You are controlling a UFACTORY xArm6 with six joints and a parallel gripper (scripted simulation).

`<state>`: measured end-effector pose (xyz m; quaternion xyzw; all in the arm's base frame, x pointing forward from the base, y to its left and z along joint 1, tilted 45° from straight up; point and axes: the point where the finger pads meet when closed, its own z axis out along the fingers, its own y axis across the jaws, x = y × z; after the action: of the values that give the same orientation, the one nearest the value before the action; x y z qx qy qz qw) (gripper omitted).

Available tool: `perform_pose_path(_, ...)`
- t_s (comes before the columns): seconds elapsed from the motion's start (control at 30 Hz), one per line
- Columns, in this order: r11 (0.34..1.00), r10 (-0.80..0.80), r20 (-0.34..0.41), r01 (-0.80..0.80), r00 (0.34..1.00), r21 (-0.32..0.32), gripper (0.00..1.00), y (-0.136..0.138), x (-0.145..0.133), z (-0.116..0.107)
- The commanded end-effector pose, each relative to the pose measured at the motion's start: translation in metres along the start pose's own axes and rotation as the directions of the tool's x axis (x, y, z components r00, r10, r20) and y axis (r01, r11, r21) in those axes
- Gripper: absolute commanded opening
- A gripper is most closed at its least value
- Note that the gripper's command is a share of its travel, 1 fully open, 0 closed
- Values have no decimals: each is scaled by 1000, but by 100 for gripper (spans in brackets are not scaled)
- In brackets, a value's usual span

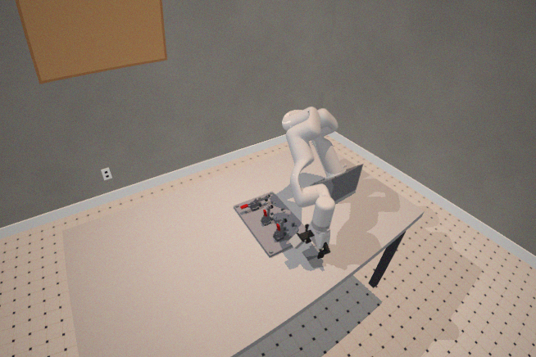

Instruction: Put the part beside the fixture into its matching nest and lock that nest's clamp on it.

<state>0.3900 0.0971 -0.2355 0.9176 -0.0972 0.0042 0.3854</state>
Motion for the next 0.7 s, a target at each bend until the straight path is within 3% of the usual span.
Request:
perform_pose_path(0.0, 1000, 1, -3, -1, 1000, 3, 100, -1, 2, 5)
perform_pose_path(0.67, 1000, 1, -3, -1, 1000, 3, 100, -1, 2, 11)
